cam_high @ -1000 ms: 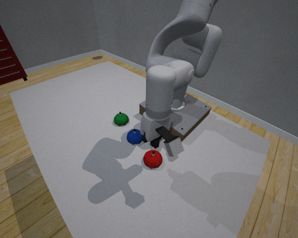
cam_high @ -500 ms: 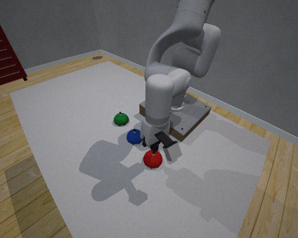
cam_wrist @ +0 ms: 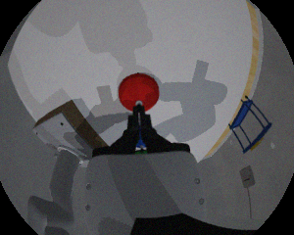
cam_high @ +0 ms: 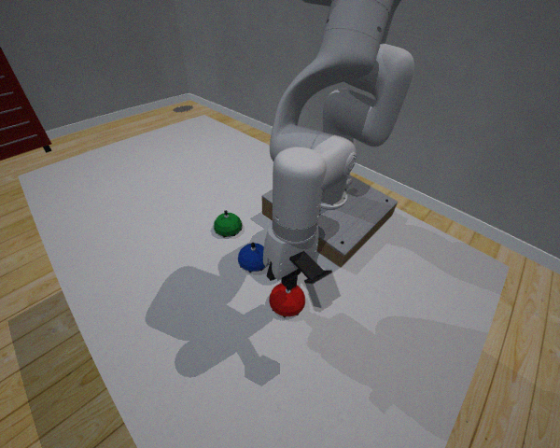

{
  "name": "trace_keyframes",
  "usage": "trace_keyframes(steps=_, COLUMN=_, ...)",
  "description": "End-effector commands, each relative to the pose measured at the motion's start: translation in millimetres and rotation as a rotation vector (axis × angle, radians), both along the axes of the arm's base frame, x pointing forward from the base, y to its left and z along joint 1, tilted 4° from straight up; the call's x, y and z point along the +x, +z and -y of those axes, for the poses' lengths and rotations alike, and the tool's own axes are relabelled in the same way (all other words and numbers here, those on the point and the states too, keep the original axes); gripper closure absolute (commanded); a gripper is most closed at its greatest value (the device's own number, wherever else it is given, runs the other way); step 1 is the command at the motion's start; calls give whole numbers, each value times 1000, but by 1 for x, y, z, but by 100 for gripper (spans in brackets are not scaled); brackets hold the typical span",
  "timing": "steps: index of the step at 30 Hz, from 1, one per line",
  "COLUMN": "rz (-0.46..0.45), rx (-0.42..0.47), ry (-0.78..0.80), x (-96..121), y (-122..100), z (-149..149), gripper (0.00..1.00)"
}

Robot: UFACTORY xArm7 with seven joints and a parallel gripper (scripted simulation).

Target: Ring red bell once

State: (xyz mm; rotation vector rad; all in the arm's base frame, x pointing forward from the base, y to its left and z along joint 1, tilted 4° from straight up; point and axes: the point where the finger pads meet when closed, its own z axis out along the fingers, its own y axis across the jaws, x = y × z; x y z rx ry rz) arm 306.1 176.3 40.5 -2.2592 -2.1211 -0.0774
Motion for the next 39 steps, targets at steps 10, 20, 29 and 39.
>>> trace_keyframes(steps=10, rz=3, rx=1, ry=0, x=1, y=0, z=-1, gripper=100)
trace_keyframes(steps=20, rz=3, rx=1, ry=0, x=1, y=-3, z=-1, gripper=100)
trace_keyframes(steps=29, rz=3, rx=1, ry=0, x=2, y=-10, z=-1, gripper=100)
trace_keyframes(steps=39, rz=3, rx=1, ry=0, x=2, y=-10, z=-1, gripper=100)
